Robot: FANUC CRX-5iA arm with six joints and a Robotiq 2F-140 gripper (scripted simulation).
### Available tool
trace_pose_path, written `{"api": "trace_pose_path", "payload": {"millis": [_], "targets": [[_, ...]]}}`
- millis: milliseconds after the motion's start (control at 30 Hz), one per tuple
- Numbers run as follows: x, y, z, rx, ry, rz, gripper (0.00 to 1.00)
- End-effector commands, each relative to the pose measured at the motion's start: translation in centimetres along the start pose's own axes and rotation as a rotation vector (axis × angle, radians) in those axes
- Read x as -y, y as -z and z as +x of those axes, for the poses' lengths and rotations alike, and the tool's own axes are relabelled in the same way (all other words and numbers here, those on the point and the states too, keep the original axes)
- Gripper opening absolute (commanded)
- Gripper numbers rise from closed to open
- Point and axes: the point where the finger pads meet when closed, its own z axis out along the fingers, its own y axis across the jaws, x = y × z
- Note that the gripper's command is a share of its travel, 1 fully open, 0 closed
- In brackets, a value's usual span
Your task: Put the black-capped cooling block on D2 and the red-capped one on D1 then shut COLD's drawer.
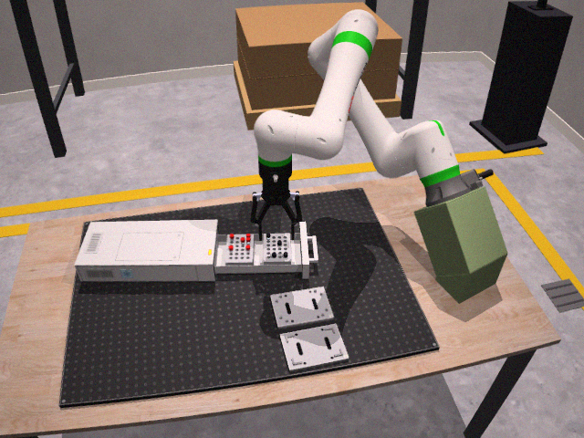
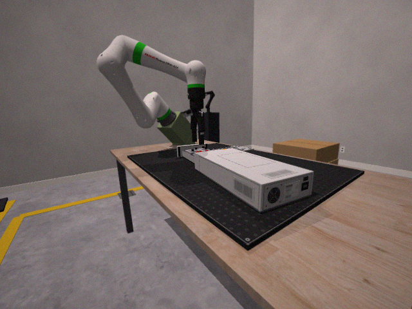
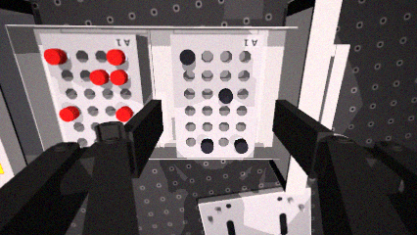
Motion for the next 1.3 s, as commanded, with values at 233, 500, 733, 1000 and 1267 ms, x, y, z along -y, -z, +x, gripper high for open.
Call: {"api": "trace_pose_path", "payload": {"millis": [233, 500, 733, 1000, 1267], "targets": [[0.1, -1.3, 0.0, 0.001, 0.000, 0.002, 0.66], [0.1, -2.1, 0.0, 0.001, 0.000, 0.002, 0.66], [0.1, -2.3, 0.0, 0.001, 0.000, 0.002, 0.66], [0.1, -2.8, 0.0, 0.001, 0.000, 0.002, 0.66], [0.1, -3.9, 0.0, 0.001, 0.000, 0.002, 0.66]]}}
